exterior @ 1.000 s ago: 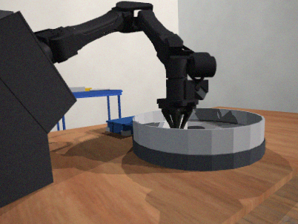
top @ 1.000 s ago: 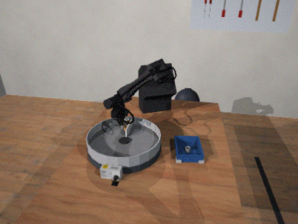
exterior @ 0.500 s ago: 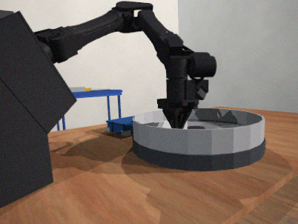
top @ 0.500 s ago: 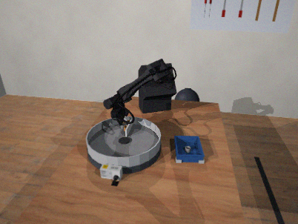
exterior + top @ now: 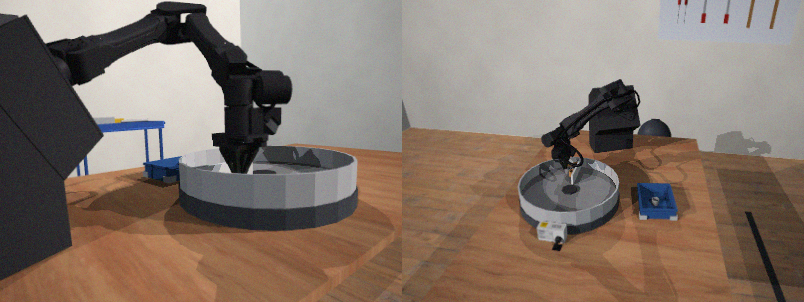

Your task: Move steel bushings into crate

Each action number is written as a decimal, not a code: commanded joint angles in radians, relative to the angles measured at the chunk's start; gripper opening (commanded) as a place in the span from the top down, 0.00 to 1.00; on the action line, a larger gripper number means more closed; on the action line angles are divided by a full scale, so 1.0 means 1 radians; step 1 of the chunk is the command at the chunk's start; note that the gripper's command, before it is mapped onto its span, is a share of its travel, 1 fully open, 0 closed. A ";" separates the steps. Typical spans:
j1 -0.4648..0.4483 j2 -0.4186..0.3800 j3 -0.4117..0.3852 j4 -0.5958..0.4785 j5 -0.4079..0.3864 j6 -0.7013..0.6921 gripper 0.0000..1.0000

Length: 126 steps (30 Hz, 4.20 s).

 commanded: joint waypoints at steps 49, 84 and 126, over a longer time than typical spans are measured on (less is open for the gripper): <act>-0.201 -0.141 0.097 -0.398 -0.083 -0.260 1.00; -0.205 -0.139 0.105 -0.418 -0.084 -0.273 1.00; -0.005 -0.473 -0.129 -0.341 -0.005 -0.006 1.00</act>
